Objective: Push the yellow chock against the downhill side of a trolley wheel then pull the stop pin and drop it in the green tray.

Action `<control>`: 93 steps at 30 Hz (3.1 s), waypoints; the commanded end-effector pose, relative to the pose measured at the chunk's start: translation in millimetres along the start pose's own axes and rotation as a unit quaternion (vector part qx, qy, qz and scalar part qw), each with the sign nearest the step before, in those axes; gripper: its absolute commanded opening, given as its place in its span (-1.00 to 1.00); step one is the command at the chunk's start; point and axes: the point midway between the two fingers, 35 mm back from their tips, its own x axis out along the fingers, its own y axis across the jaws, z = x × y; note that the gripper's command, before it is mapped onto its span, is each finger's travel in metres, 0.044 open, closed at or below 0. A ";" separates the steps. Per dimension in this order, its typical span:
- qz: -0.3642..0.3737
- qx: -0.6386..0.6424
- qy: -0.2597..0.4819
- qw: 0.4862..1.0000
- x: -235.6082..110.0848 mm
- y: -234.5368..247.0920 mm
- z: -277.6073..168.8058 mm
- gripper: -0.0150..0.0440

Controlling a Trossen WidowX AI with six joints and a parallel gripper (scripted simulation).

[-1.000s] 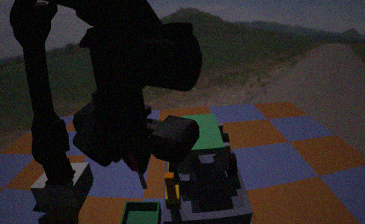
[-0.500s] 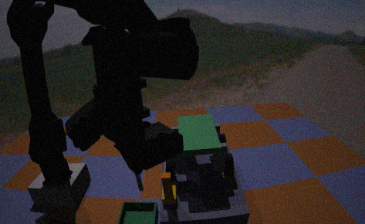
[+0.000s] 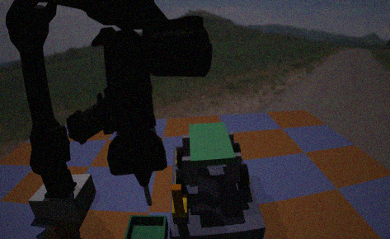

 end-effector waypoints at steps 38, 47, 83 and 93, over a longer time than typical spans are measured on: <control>0.107 0.102 -0.014 0.989 54.6 9.9 22.5 -0.49; 0.109 0.102 -0.015 0.989 79.5 25.5 27.0 -0.49; 0.108 0.102 -0.015 0.989 89.7 7.0 22.8 0.15; 0.108 0.102 -0.015 0.989 93.2 1.2 21.5 0.15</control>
